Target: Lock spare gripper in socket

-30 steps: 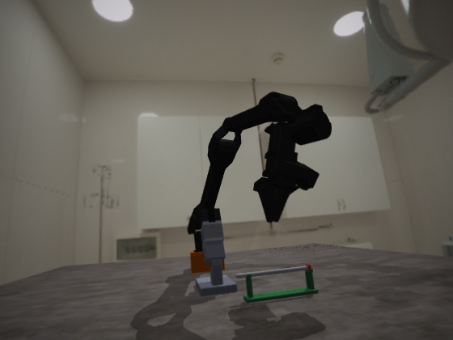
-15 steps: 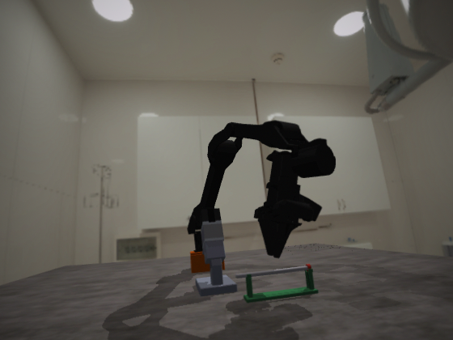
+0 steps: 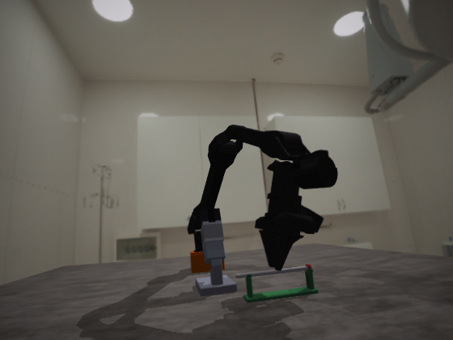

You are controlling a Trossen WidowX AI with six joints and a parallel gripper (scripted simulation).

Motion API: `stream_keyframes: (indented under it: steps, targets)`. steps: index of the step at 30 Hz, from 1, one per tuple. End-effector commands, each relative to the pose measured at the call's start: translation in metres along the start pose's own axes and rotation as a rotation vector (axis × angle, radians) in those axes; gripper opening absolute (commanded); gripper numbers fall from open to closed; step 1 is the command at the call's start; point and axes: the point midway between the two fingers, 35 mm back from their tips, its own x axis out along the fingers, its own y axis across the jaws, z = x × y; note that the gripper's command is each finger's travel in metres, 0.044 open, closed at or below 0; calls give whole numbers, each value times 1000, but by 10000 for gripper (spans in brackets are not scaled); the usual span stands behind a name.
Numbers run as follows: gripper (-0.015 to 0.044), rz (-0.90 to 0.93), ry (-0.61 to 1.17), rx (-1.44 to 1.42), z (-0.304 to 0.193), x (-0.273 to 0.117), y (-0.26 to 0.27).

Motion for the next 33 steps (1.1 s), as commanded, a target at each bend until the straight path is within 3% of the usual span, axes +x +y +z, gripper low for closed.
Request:
stream_keyframes:
  steps: [1,25,32,33]
  targets:
    - [180,2,5,-4,1,8,0]
    - [180,2,5,-5,9,39,2]
    - [0,2,5,-5,9,39,2]
    - [0,2,5,-5,9,39,2]
